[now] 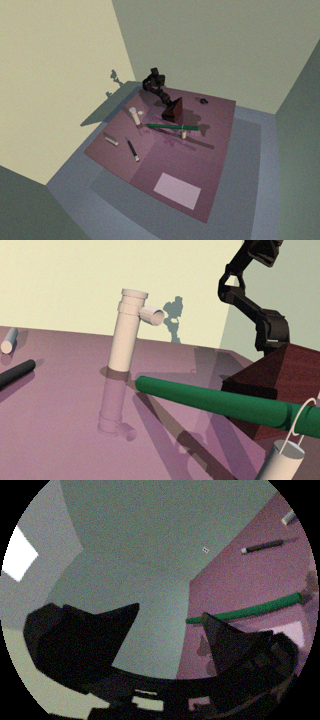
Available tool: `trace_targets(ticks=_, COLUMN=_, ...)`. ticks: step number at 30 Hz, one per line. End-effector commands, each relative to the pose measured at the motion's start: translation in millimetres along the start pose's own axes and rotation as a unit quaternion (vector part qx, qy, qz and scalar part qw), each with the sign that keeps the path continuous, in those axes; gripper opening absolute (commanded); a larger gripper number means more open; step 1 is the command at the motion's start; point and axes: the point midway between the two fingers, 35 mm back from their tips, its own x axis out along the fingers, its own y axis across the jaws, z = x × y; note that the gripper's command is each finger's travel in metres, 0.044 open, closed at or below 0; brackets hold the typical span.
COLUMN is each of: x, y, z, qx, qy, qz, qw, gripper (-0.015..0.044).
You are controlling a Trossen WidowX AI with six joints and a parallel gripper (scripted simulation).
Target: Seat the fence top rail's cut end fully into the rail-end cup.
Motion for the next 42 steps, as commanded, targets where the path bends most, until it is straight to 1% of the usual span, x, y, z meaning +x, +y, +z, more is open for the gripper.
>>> trace_targets(ticks=1, x=35, y=-51, z=21, qx=-0.085, qy=-0.025, qz=-0.172, qw=0.981, gripper=0.044)
trace_targets(ticks=3, x=45, y=-76, z=30, qx=-0.131, qy=-0.022, qz=-0.252, qw=0.959, gripper=0.044)
trace_targets(ticks=5, x=51, y=-105, z=41, qx=-0.18, qy=-0.008, qz=-0.339, qw=0.923, gripper=0.044)
trace_targets(ticks=9, x=54, y=-159, z=62, qx=-0.27, qy=0.055, qz=-0.492, qw=0.826, gripper=0.044)
trace_targets(ticks=11, x=52, y=-175, z=68, qx=-0.296, qy=0.084, qz=-0.533, qw=0.788, gripper=0.044)
trace_targets(ticks=12, x=52, y=-177, z=69, qx=-0.299, qy=0.088, qz=-0.538, qw=0.783, gripper=0.044)
trace_targets(ticks=22, x=52, y=-177, z=69, qx=-0.299, qy=0.088, qz=-0.538, qw=0.783, gripper=0.044)
trace_targets(ticks=24, x=50, y=-179, z=71, qx=-0.309, qy=0.1, qz=-0.536, qw=0.779, gripper=0.044)
trace_targets(ticks=26, x=47, y=-183, z=76, qx=-0.331, qy=0.128, qz=-0.53, qw=0.77, gripper=0.044)
trace_targets(ticks=29, x=37, y=-191, z=87, qx=-0.386, qy=0.194, qz=-0.509, qw=0.744, gripper=0.044)
trace_targets(ticks=36, x=9, y=-211, z=112, qx=-0.528, qy=0.33, qz=-0.419, qw=0.661, gripper=0.044)
trace_targets(ticks=39, x=-4, y=-219, z=122, qx=-0.587, qy=0.371, qz=-0.371, qw=0.616, gripper=0.044)
trace_targets(ticks=42, x=-18, y=-225, z=130, qx=-0.6, qy=0.376, qz=-0.352, qw=0.612, gripper=0.044)
